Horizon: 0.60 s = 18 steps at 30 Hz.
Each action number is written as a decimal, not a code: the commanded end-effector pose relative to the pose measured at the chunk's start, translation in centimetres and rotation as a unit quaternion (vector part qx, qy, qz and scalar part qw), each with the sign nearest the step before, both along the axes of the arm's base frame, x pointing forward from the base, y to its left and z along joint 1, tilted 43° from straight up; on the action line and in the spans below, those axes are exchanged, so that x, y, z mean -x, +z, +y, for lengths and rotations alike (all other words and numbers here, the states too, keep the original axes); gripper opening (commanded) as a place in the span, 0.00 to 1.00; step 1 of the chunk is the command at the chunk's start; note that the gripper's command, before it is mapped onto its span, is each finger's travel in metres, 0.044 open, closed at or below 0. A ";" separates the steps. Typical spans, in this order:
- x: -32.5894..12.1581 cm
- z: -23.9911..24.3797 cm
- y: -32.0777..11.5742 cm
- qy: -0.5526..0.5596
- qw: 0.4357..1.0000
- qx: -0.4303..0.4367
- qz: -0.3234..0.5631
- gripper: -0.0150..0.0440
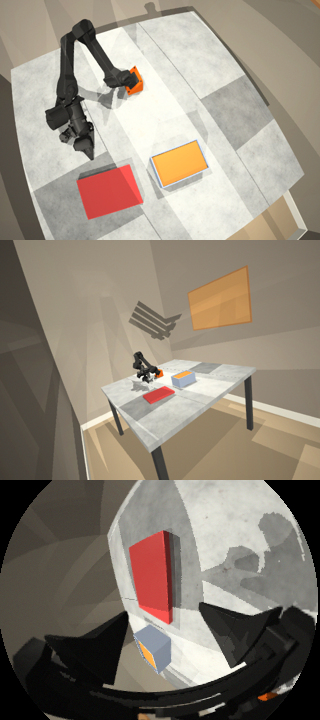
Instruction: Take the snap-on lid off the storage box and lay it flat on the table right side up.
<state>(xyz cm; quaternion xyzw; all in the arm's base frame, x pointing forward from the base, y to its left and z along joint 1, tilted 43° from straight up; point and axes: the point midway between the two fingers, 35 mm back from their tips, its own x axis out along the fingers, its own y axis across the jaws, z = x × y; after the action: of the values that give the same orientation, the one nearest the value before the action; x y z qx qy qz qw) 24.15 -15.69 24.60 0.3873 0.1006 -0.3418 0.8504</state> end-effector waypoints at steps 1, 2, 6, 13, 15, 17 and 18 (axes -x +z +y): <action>0.4 0.5 0.7 -0.003 1.000 0.001 -0.004 1.00; 0.4 0.6 0.8 -0.003 1.000 0.001 -0.004 1.00; 0.7 1.1 1.4 -0.003 1.000 0.001 -0.004 1.00; 1.2 2.1 2.3 -0.003 1.000 0.000 -0.004 1.00; 1.3 2.3 2.6 -0.003 1.000 0.000 -0.004 1.00; 1.4 2.6 2.8 -0.003 1.000 0.000 -0.004 1.00; 1.5 2.7 2.9 -0.003 1.000 0.000 -0.004 1.00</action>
<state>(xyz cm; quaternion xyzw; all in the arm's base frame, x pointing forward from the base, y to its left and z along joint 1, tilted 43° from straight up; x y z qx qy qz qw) 23.02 -13.29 26.98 0.3878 0.1014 -0.3419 0.8500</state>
